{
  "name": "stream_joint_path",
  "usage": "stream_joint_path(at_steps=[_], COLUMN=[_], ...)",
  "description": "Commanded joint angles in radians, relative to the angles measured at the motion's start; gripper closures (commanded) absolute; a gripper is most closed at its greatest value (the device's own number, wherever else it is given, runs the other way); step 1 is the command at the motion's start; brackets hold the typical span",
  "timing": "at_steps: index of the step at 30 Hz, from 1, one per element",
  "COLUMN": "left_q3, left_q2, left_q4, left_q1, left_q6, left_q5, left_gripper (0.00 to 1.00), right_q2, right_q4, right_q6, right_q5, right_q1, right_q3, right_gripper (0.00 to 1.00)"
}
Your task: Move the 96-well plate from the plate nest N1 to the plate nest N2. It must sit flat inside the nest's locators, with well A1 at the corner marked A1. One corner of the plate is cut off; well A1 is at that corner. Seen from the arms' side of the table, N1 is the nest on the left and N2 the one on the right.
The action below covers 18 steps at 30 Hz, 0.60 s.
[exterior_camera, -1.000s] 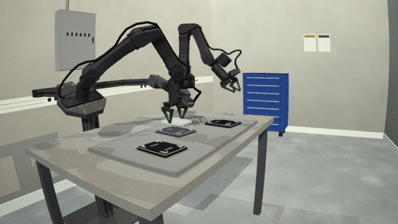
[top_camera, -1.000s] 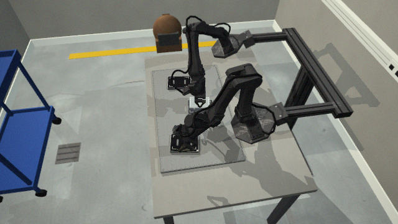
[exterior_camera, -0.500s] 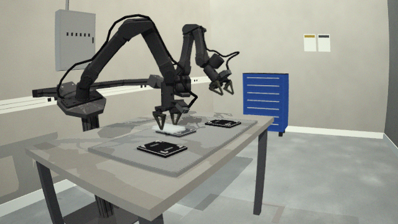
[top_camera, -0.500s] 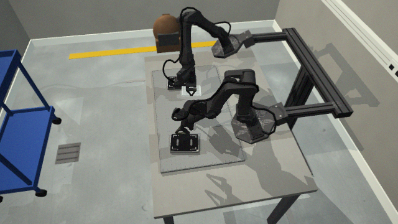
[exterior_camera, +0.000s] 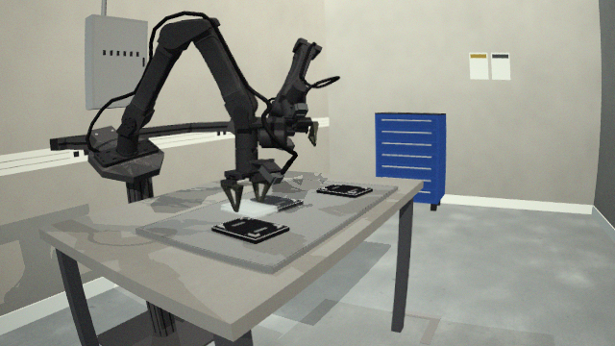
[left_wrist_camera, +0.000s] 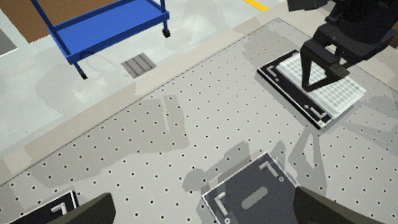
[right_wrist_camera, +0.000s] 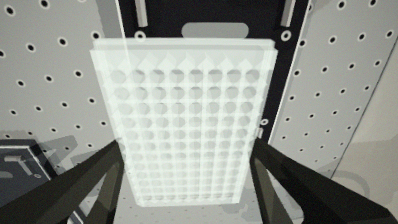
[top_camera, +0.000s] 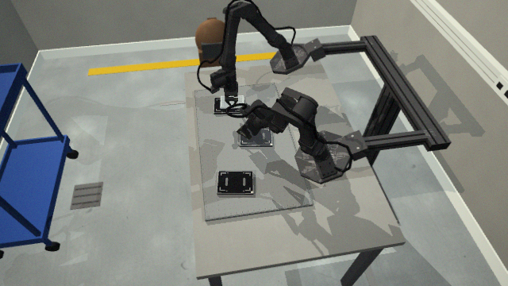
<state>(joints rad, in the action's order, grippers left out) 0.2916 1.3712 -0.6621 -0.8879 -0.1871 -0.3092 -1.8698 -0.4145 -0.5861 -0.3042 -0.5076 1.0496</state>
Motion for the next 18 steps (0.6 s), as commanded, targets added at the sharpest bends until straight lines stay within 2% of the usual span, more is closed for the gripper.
stream_joint_path(at_steps=[1,7,18], left_q3=[-0.031,-0.057,-0.067], left_q2=[0.037,0.094,0.126], left_q4=[-0.075,-0.127,-0.141], left_q1=[-0.137,-0.393,-0.488], left_q6=[-0.022,-0.027,-0.028], left_q5=[-0.08,-0.154,-0.177], left_gripper=[0.0,0.0,0.0], right_q2=[0.052,0.065,0.065], right_q4=[0.007,0.007,0.007], right_q6=[0.086,0.105,0.104], right_q5=[0.028,0.038,0.031], right_q1=[0.046,0.073,0.075], right_q3=[-0.012,-0.012,-0.013], right_gripper=[0.21,0.21,0.21])
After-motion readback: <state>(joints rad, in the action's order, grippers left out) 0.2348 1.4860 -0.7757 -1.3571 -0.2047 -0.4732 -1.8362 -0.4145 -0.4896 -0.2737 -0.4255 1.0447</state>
